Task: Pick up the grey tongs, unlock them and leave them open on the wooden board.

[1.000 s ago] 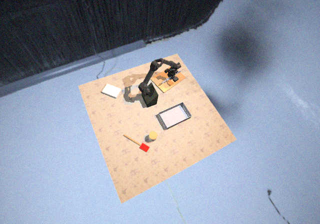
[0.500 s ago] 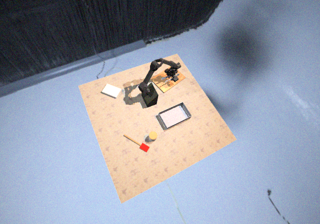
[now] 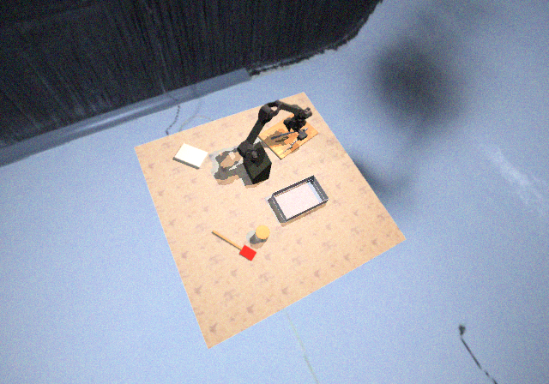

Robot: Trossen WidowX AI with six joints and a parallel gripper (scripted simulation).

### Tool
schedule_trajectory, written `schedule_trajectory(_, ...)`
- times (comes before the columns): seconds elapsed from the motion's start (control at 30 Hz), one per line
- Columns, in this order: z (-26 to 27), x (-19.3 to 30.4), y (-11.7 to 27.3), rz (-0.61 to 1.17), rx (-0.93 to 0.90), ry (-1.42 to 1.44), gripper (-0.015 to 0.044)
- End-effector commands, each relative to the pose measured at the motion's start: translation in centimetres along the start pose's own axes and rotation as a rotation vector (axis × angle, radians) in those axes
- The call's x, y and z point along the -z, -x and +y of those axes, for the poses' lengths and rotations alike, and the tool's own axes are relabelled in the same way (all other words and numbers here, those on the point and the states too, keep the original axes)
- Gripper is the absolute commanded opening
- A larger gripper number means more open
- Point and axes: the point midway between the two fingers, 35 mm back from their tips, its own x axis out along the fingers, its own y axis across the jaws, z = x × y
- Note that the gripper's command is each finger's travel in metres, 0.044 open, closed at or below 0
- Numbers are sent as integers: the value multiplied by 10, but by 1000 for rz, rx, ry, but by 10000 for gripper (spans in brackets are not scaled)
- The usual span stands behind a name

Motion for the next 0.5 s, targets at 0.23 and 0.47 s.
schedule_trajectory(0.23,-112,-13,89,-26,18,10,440)
schedule_trajectory(0.47,-147,-3,109,-14,22,17,440)
